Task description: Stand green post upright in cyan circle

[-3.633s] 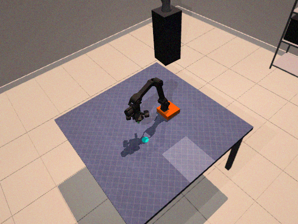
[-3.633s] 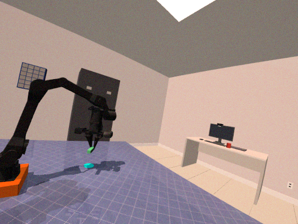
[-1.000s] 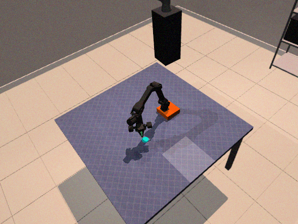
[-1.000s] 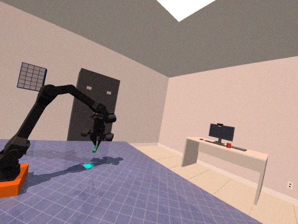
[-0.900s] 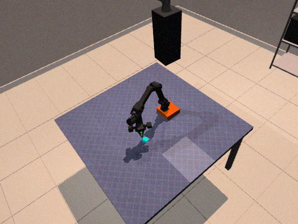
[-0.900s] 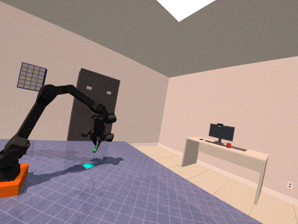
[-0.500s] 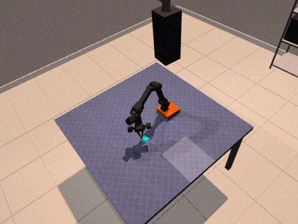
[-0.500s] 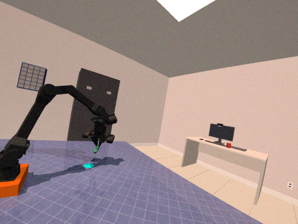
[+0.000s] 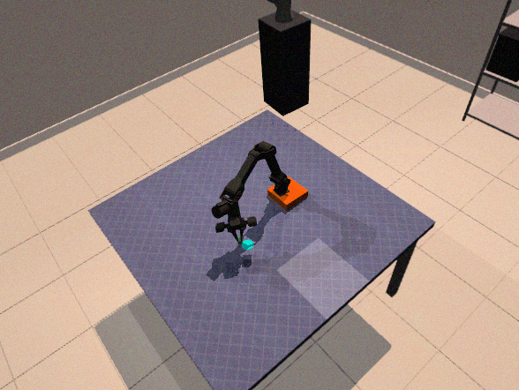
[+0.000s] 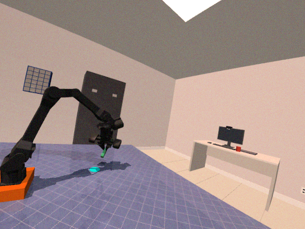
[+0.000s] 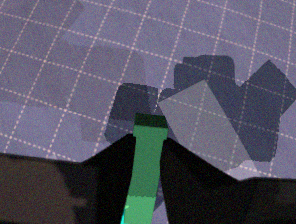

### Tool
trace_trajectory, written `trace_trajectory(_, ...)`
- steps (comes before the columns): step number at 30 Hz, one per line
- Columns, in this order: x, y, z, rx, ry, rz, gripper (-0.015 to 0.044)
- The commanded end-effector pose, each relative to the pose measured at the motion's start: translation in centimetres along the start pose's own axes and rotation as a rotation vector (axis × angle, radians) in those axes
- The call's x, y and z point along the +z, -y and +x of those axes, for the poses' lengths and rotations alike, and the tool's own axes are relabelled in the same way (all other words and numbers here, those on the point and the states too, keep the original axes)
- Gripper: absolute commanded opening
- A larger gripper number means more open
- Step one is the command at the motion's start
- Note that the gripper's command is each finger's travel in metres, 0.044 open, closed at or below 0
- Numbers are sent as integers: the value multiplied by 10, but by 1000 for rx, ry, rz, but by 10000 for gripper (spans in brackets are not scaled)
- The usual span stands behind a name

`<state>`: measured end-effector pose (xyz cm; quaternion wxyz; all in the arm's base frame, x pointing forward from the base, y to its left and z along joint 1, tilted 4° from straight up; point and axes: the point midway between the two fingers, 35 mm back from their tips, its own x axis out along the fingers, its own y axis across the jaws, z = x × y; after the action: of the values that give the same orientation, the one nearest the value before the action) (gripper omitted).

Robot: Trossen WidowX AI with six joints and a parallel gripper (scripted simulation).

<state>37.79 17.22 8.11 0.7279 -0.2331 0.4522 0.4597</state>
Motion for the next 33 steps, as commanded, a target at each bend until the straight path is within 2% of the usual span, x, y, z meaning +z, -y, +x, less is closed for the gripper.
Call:
trace_trajectory(1, -1, 1, 2, 8, 32, 13, 22)
trace_trajectory(33, -1, 10, 3, 22, 255, 41, 22)
